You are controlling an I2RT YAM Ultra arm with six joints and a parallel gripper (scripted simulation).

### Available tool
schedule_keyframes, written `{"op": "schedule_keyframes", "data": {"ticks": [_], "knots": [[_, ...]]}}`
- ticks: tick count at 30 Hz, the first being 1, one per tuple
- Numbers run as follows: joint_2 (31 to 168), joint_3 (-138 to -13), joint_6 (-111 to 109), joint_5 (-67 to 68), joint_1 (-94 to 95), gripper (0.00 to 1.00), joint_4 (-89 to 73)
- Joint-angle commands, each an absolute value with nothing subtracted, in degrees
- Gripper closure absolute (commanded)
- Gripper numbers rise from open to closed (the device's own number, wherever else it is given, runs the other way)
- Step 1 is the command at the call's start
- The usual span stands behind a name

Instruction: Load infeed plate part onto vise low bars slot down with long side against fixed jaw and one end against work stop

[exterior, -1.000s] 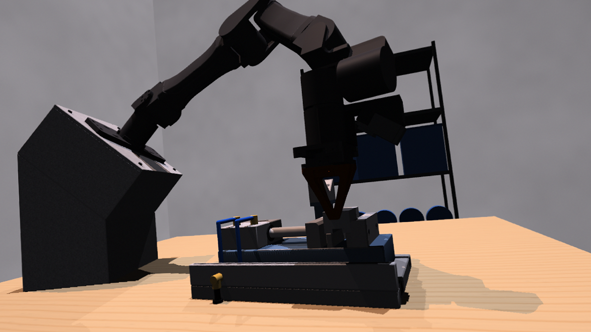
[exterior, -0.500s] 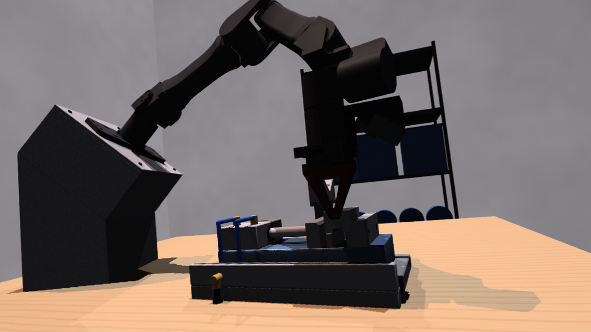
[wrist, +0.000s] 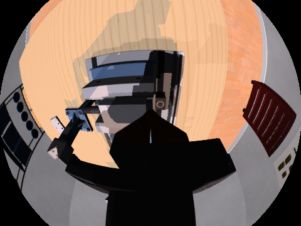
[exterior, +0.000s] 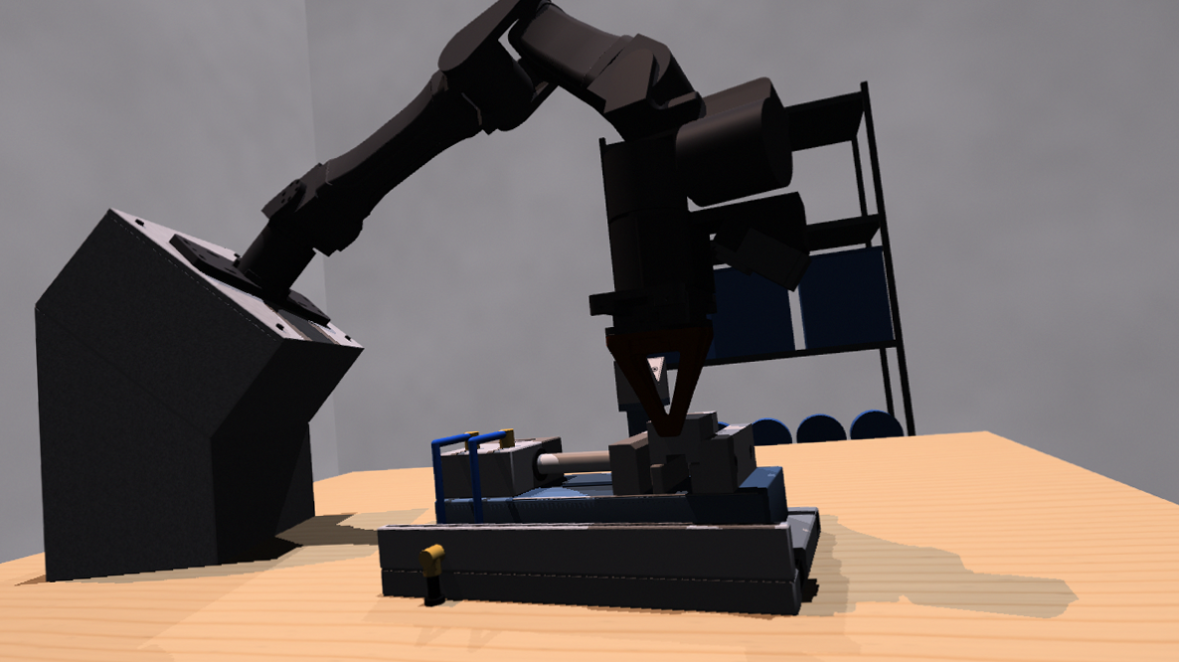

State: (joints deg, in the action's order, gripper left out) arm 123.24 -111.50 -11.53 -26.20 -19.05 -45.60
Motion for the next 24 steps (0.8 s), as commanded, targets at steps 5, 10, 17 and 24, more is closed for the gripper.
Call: {"op": "schedule_keyframes", "data": {"ticks": [5,10,17,24], "knots": [[121.01,-110.7,-10.96,-27.07,-19.08,1.0,-45.45],[120.85,-110.42,-10.83,-27.0,-18.69,1.0,-45.14],[120.64,-110.47,-10.64,-26.89,-18.62,1.0,-45.23],[120.38,-111.69,-10.57,-26.82,-18.6,1.0,-45.38]]}}
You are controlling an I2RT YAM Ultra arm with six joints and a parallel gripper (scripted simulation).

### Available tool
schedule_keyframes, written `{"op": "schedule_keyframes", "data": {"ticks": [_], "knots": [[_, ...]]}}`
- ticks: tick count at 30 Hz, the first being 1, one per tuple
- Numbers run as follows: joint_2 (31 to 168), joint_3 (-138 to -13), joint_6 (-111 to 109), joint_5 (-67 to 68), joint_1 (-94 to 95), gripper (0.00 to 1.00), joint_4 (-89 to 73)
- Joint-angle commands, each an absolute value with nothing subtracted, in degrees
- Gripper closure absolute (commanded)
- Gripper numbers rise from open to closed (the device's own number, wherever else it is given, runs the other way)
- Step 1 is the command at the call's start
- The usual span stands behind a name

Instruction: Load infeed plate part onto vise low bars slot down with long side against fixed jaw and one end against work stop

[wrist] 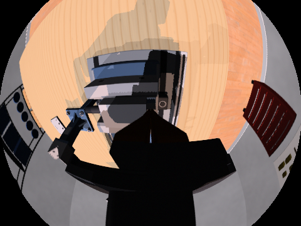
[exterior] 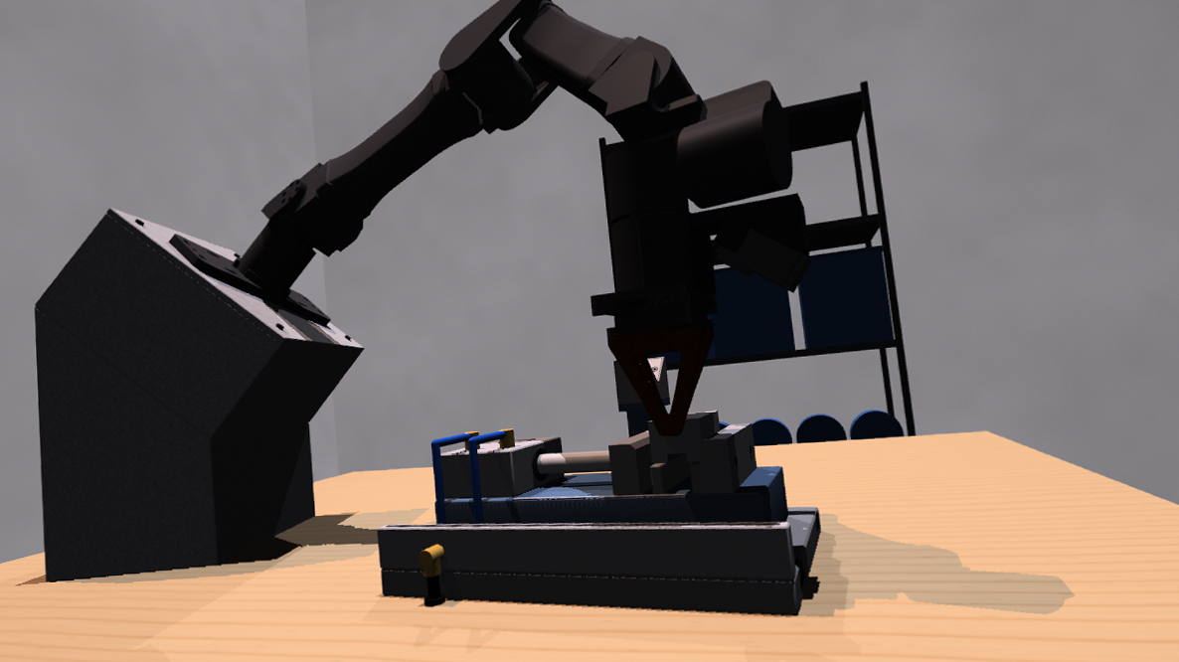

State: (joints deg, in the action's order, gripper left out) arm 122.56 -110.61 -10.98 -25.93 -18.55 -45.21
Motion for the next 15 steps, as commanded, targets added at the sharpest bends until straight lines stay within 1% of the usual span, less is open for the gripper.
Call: {"op": "schedule_keyframes", "data": {"ticks": [1,15], "knots": [[120.38,-111.51,-10.53,-26.81,-18.54,1.0,-45.34],[120.27,-109.67,-10.32,-26.68,-18.23,1.0,-44.87]]}}
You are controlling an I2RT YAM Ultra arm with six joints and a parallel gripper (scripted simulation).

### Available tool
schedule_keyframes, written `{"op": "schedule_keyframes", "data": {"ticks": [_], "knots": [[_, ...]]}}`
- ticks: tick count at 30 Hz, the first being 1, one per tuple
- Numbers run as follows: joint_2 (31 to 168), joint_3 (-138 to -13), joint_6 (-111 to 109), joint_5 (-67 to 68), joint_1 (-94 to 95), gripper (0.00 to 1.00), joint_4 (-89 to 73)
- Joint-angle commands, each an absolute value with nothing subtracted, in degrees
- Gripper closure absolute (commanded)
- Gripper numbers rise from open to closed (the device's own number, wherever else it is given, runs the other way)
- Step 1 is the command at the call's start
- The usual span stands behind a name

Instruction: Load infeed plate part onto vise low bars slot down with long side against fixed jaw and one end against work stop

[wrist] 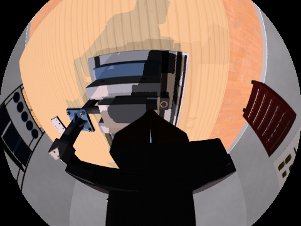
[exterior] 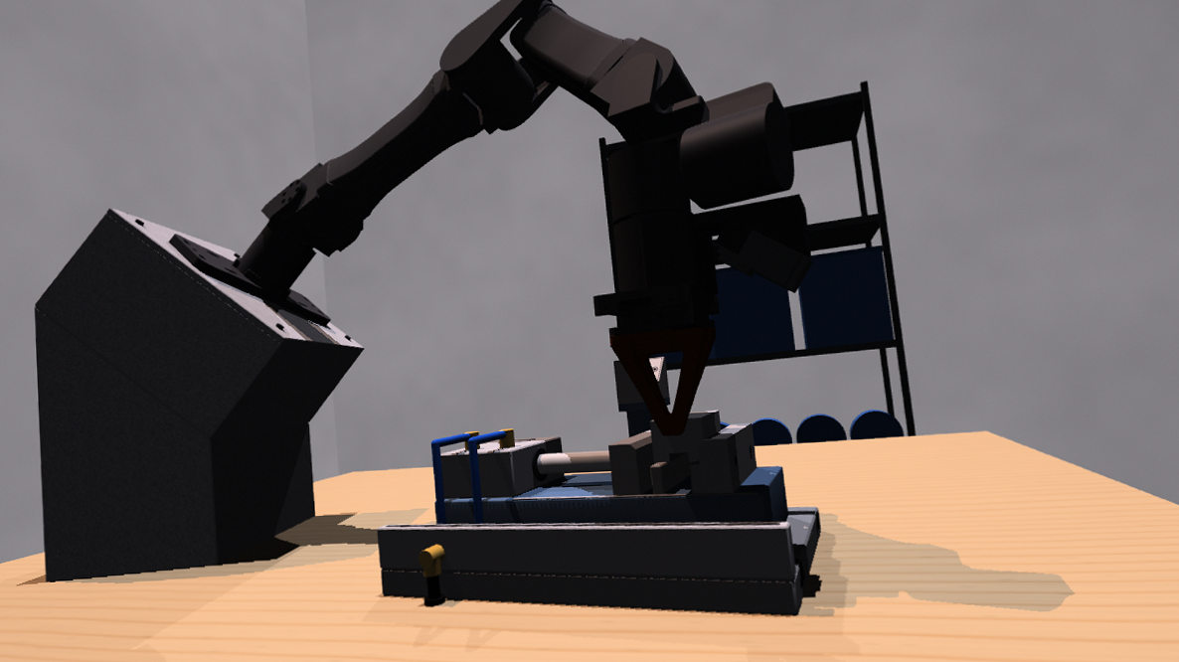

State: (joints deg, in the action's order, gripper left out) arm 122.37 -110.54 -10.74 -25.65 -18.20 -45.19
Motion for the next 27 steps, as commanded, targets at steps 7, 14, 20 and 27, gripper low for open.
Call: {"op": "schedule_keyframes", "data": {"ticks": [7,14,20,27], "knots": [[120.15,-109.95,-10.24,-26.62,-18.31,1.0,-44.91],[120.08,-109.93,-10.19,-26.59,-18.11,1.0,-44.86],[120.06,-110.02,-10.18,-26.57,-18.19,1.0,-45.04],[120.04,-109.81,-10.16,-26.56,-18.08,1.0,-44.99]]}}
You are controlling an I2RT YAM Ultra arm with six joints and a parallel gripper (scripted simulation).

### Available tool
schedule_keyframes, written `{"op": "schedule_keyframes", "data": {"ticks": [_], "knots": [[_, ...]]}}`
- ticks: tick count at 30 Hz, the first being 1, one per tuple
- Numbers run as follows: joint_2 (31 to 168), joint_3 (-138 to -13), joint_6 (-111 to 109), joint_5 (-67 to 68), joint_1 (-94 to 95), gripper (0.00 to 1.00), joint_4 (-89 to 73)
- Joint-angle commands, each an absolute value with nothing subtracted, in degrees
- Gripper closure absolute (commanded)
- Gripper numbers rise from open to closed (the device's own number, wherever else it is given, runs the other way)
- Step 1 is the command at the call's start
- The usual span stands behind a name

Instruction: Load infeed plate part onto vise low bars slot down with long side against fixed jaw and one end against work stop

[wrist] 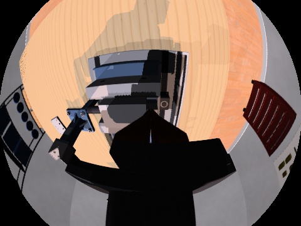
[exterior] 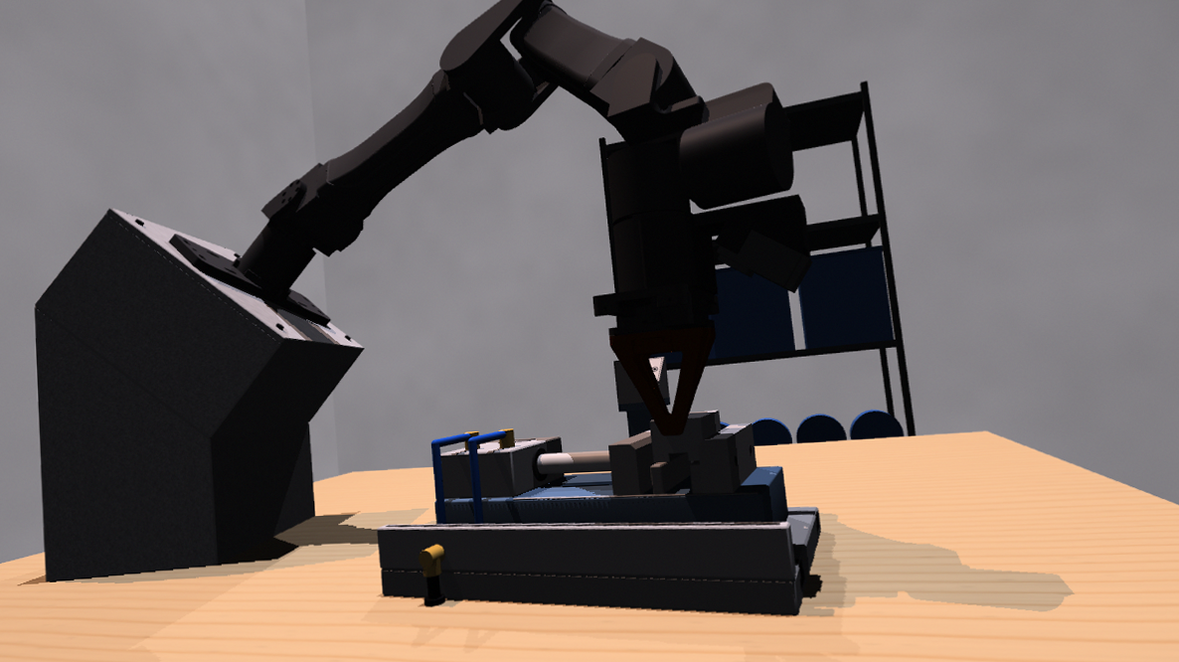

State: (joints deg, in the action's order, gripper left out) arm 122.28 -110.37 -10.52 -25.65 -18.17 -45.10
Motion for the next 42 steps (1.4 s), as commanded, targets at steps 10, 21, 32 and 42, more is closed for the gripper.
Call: {"op": "schedule_keyframes", "data": {"ticks": [10,21,32,42], "knots": [[120.04,-109.74,-10.16,-26.56,-18.05,1.0,-44.97],[120.04,-109.73,-10.16,-26.56,-18.04,1.0,-44.97],[120.04,-109.75,-10.17,-26.56,-18.05,1.0,-44.97],[121.13,-112.12,-11.32,-26.86,-19.45,1.0,-45.88]]}}
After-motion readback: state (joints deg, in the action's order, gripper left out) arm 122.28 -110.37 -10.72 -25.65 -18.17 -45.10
